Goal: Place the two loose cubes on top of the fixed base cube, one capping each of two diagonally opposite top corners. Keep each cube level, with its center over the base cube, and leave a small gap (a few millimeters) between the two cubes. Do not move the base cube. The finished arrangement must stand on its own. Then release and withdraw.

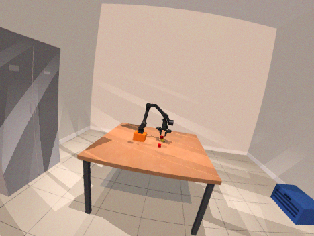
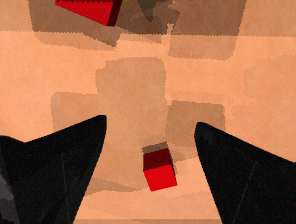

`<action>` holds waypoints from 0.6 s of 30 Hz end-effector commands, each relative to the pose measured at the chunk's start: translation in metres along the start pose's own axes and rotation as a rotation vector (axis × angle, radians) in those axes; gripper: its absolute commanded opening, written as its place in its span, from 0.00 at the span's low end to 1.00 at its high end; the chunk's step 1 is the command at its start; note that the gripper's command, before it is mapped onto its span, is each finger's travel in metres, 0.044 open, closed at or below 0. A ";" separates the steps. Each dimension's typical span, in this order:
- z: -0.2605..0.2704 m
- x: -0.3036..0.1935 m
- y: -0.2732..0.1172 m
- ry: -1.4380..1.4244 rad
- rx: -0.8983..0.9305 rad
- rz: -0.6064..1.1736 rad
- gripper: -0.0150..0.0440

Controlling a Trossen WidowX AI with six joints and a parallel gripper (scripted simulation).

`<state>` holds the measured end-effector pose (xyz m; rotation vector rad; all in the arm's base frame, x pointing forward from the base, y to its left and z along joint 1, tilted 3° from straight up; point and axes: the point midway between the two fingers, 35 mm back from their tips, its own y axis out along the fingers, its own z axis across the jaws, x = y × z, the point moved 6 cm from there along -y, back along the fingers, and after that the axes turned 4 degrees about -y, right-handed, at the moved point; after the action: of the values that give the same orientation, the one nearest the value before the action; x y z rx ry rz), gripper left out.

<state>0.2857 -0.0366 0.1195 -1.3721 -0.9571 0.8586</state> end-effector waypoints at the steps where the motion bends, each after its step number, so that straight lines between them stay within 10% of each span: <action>1: -0.008 -0.025 -0.006 -0.096 -0.001 -0.001 0.70; 18: -0.016 -0.106 -0.020 -0.378 -0.001 0.007 0.70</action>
<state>0.2576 -0.1400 0.1356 -1.2420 -1.2280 1.1362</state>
